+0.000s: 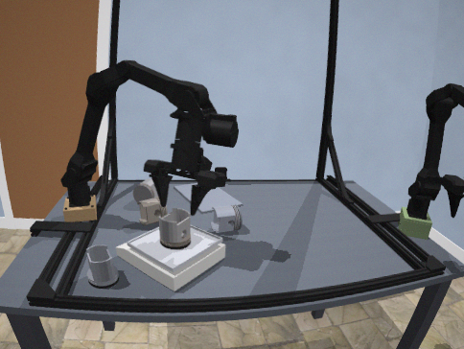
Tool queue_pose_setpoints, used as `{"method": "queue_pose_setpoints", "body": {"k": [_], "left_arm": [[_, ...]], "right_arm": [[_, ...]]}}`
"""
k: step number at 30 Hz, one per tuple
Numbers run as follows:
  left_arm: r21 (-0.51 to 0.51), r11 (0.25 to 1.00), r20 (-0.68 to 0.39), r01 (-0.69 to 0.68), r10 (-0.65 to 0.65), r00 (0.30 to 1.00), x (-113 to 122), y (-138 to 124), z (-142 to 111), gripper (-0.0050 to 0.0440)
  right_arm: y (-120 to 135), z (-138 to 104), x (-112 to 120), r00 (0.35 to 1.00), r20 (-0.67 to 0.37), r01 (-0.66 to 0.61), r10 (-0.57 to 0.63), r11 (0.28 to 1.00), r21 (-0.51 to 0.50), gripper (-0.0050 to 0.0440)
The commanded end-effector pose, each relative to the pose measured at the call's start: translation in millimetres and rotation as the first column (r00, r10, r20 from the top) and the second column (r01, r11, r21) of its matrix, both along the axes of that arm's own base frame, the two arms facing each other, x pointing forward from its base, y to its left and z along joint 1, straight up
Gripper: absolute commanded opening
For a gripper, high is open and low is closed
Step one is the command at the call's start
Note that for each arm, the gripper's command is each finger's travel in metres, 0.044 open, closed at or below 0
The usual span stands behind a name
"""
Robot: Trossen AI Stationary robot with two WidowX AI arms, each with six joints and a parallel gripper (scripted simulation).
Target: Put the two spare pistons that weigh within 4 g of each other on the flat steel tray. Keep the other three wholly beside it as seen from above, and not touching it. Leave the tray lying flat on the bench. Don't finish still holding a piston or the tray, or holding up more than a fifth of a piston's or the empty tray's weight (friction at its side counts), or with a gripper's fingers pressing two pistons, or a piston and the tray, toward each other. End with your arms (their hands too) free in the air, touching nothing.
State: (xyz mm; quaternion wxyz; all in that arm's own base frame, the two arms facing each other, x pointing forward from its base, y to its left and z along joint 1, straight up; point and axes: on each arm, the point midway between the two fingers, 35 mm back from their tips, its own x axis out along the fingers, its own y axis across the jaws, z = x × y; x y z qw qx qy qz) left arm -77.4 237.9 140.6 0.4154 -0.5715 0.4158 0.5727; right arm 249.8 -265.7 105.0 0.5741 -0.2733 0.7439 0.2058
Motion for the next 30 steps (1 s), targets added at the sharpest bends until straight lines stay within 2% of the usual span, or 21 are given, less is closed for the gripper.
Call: {"method": "queue_pose_setpoints", "body": {"k": [1,30], "left_arm": [[-0.001,1.0,0.002,0.001,-0.001,1.0,0,0,0,0.044],[-0.001,1.0,0.002,0.001,-0.001,1.0,0,0,0,0.044]], "right_arm": [[0,-6,-3,1.0,-0.01,-0.003,0.003,1.0,0.006,0.0378],[-7,-50,-12,1.0,-0.01,-0.003,0.003,1.0,0.006,0.0378]]}}
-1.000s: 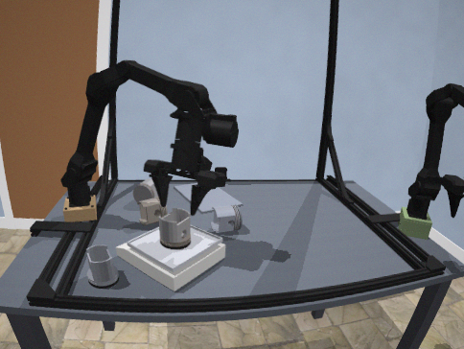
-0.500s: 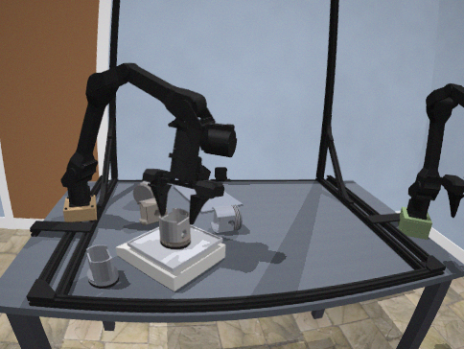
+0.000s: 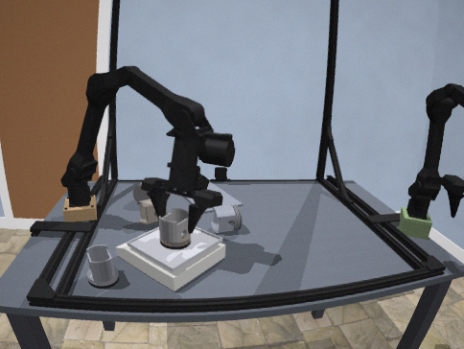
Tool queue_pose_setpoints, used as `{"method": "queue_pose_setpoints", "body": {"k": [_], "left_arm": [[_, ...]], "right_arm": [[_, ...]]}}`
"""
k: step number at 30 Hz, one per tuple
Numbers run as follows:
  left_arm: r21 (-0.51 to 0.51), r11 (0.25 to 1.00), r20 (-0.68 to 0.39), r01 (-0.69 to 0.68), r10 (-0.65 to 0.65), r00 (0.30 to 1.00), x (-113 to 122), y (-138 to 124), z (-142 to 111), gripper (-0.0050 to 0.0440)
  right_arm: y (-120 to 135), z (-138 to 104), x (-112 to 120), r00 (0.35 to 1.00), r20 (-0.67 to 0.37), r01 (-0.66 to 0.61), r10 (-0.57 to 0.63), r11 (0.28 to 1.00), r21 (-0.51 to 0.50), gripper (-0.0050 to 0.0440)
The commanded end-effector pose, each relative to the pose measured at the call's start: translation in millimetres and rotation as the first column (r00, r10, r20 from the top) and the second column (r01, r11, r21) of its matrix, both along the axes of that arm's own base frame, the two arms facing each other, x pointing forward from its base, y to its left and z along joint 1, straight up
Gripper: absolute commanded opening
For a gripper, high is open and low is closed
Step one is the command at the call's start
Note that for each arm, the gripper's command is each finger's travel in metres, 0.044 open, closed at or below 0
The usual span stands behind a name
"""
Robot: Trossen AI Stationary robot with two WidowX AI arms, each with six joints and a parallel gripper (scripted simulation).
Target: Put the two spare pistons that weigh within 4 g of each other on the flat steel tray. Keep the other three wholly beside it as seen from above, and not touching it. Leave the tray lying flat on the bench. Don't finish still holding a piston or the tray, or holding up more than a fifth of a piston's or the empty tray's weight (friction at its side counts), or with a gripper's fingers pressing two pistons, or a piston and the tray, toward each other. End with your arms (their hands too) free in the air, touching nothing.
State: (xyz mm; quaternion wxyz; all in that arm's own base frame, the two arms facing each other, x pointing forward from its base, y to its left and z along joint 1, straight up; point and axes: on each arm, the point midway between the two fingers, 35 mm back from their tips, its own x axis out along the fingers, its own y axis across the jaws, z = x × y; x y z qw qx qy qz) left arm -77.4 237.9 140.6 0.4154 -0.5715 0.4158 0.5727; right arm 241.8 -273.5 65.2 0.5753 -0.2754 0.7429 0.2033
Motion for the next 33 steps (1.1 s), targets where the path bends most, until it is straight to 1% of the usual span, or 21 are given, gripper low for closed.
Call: {"method": "queue_pose_setpoints", "body": {"k": [1,6,7,33], "left_arm": [[-0.001,1.0,0.002,0.001,-0.001,1.0,0.3,-0.1,-0.1,0.044],[-0.001,1.0,0.002,0.001,-0.001,1.0,0.3,-0.1,-0.1,0.044],[-0.001,1.0,0.002,0.001,-0.001,1.0,0.3,-0.1,-0.1,0.044],[-0.001,1.0,0.002,0.001,-0.001,1.0,0.3,-0.1,-0.1,0.044]], "right_arm": [[0.2,-11.3,-4.0,1.0,-0.015,-0.003,0.003,1.0,0.011,0.0378],[0.3,-13.2,-4.7,1.0,-0.018,-0.003,0.003,1.0,0.014,0.0378],[0.3,-13.2,-4.7,1.0,-0.018,-0.003,0.003,1.0,0.014,0.0158],[0.3,-13.2,-4.7,1.0,-0.018,-0.003,0.003,1.0,0.014,0.0158]]}}
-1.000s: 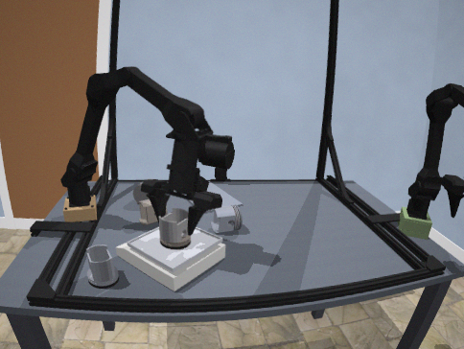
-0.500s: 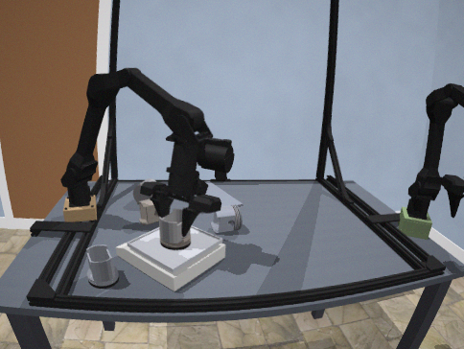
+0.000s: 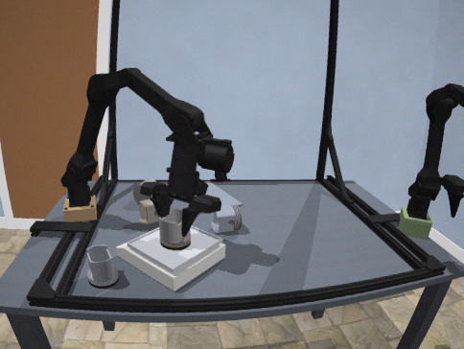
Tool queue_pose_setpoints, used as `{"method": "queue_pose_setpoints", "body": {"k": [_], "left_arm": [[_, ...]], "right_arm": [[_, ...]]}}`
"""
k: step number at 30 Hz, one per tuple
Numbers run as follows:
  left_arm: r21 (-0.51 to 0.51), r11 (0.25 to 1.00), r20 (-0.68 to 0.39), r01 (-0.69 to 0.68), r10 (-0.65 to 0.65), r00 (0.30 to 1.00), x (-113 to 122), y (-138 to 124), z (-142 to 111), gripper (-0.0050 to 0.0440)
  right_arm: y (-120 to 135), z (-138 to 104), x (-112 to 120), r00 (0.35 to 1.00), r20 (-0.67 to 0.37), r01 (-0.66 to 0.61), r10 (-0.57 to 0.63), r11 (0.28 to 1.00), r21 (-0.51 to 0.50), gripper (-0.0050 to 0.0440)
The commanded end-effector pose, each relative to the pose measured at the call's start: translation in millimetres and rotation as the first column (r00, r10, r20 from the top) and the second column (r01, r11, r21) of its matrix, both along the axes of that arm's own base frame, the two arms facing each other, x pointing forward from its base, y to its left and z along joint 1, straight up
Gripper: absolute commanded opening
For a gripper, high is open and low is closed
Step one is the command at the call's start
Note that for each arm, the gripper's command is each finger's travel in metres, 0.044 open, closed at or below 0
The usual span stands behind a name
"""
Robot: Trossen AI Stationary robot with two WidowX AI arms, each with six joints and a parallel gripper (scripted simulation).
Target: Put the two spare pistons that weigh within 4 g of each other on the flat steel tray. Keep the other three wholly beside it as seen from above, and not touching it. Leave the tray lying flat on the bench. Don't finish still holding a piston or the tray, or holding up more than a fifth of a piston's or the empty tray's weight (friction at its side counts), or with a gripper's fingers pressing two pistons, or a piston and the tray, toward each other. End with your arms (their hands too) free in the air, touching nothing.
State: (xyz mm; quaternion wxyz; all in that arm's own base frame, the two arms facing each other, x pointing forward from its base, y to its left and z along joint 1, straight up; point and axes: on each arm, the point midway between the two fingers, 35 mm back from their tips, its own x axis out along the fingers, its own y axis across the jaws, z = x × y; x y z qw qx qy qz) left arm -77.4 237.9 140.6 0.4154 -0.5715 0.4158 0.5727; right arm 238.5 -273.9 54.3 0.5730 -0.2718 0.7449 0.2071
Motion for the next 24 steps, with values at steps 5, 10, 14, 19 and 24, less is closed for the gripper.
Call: {"method": "queue_pose_setpoints", "body": {"k": [5,10,14,19,24], "left_arm": [[-0.001,1.0,0.002,0.001,-0.001,1.0,0,0,0,0.044],[-0.001,1.0,0.002,0.001,-0.001,1.0,0,0,0,0.044],[-0.001,1.0,0.002,0.001,-0.001,1.0,0,0,0,0.044],[-0.001,1.0,0.002,0.001,-0.001,1.0,0,0,0,0.044],[-0.001,1.0,0.002,0.001,-0.001,1.0,0,0,0,0.044]], "right_arm": [[1,4,-1,1.0,-0.009,-0.004,0.004,1.0,0.006,0.0158],[1,11,-1,1.0,-0.009,-0.004,0.004,1.0,0.006,0.0158],[1,18,-1,1.0,-0.009,-0.004,0.004,1.0,0.006,0.0158],[1,26,-1,1.0,-0.009,-0.004,0.004,1.0,0.006,0.0158],[1,31,-1,1.0,-0.009,-0.004,0.004,1.0,0.006,0.0158]]}}
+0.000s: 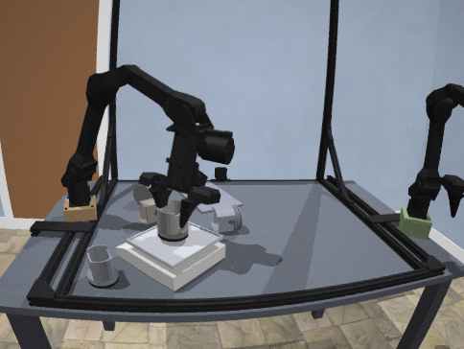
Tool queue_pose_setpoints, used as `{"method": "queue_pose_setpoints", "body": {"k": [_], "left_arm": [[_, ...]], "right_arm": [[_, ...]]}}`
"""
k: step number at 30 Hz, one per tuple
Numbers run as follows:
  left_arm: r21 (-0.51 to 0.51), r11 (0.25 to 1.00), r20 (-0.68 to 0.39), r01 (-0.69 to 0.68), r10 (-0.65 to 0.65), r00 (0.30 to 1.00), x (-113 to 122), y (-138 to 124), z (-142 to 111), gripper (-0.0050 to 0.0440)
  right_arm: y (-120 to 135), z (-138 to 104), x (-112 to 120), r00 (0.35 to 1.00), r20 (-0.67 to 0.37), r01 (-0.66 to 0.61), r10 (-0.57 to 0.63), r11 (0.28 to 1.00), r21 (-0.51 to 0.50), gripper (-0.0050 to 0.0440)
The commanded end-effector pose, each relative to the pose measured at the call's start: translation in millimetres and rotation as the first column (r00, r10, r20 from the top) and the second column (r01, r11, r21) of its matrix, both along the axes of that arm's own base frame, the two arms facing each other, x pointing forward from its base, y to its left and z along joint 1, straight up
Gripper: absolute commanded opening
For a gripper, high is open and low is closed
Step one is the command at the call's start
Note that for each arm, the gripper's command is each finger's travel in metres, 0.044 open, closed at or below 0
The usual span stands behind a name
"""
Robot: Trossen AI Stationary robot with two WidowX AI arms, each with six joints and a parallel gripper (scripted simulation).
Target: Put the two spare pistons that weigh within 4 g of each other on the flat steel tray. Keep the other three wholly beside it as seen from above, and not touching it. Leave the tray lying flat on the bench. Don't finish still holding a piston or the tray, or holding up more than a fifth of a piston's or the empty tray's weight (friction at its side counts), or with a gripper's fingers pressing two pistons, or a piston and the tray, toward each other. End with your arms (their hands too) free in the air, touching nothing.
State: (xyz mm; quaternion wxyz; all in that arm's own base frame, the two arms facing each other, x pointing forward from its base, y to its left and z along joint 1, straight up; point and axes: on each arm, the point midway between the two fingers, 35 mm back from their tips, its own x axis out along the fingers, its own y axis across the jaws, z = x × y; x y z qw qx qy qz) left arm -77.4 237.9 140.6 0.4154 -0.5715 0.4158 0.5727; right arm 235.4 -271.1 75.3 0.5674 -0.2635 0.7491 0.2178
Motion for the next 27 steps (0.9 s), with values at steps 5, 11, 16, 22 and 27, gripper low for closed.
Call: {"method": "queue_pose_setpoints", "body": {"k": [5,11,16,22,27], "left_arm": [[-0.001,1.0,0.002,0.001,-0.001,1.0,0,0,0,0.044],[-0.001,1.0,0.002,0.001,-0.001,1.0,0,0,0,0.044],[-0.001,1.0,0.002,0.001,-0.001,1.0,0,0,0,0.044],[-0.001,1.0,0.002,0.001,-0.001,1.0,0,0,0,0.044],[-0.001,1.0,0.002,0.001,-0.001,1.0,0,0,0,0.044]], "right_arm": [[-2,18,2,1.0,0.013,-0.004,0.004,1.0,-0.015,0.0158],[-2,28,2,1.0,0.013,-0.004,0.004,1.0,-0.015,0.0158],[-2,33,2,1.0,0.013,-0.004,0.004,1.0,-0.015,0.0158],[-2,43,2,1.0,0.013,-0.004,0.004,1.0,-0.015,0.0158],[-2,52,2,1.0,0.013,-0.004,0.004,1.0,-0.015,0.0158]]}}
